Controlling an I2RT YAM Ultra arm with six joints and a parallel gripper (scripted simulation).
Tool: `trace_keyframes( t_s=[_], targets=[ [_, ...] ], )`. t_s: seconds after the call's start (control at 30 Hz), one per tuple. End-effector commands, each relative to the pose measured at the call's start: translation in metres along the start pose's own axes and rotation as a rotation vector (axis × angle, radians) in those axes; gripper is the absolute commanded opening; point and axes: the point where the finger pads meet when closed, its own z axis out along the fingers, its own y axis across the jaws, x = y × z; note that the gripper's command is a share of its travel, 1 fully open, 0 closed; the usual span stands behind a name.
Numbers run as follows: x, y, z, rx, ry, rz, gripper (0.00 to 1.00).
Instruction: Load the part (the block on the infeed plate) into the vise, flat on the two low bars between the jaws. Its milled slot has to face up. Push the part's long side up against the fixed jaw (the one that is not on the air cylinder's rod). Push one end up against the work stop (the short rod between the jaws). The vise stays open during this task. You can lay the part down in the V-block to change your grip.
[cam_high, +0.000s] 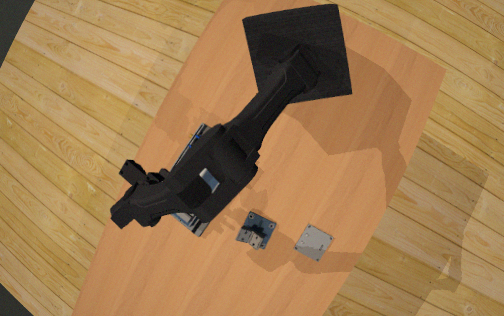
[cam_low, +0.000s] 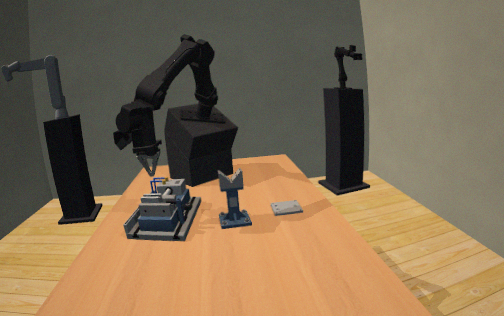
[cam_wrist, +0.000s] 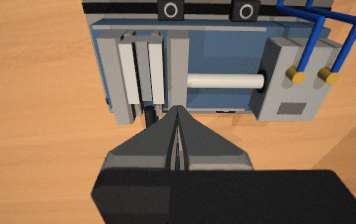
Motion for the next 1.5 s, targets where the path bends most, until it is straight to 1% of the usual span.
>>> trace_keyframes(
  t_s=[0.0, 0.13, 0.23, 0.33, 0.4, 0.47, 0.5, 0.53, 0.6, 0.63, 0.7, 0.77, 0.87, 0.9, 1.0, 1.03, 1.1, 1.17, 1.2, 1.27, 1.33, 1.43, 1.47],
  targets=[
    [-0.009, 0.009, -0.017, -0.047, -0.030, 0.009, 0.00],
    [-0.009, 0.004, -0.012, -0.034, -0.026, 0.016, 0.00],
    [-0.012, 0.002, -0.003, -0.024, -0.023, 0.022, 0.00],
    [-0.012, -0.004, 0.005, -0.007, -0.018, 0.030, 0.00],
    [-0.008, 0.004, 0.005, -0.023, -0.020, 0.012, 0.00],
    [-0.003, 0.004, 0.005, -0.024, -0.018, 0.003, 0.00],
    [-0.003, 0.002, 0.009, -0.017, -0.016, 0.006, 0.00],
    [-0.005, 0.003, 0.012, -0.018, -0.017, 0.008, 0.00],
    [-0.005, 0.003, 0.012, -0.018, -0.017, 0.008, 0.00],
    [-0.011, 0.005, 0.007, -0.032, -0.025, 0.018, 0.00],
    [-0.013, -0.003, 0.018, -0.009, -0.019, 0.030, 0.00],
    [-0.009, -0.003, 0.025, -0.003, -0.014, 0.021, 0.00],
    [-0.004, 0.007, 0.020, -0.031, -0.020, 0.002, 0.00],
    [-0.004, 0.007, 0.021, -0.032, -0.021, 0.003, 0.00],
    [-0.010, -0.005, 0.037, 0.000, -0.014, 0.026, 0.00],
    [-0.010, -0.004, 0.038, -0.003, -0.015, 0.024, 0.00],
    [-0.007, 0.001, 0.037, -0.013, -0.016, 0.014, 0.00],
    [-0.007, 0.001, 0.037, -0.013, -0.016, 0.014, 0.00],
    [-0.006, 0.007, 0.027, -0.037, -0.024, 0.008, 0.00],
    [-0.005, 0.015, 0.026, -0.054, -0.028, -0.003, 0.00],
    [-0.003, 0.013, 0.029, -0.049, -0.025, -0.005, 0.00],
    [-0.008, 0.004, 0.043, -0.022, -0.019, 0.013, 0.00],
    [-0.009, 0.003, 0.044, -0.019, -0.019, 0.017, 0.00]
  ],
)
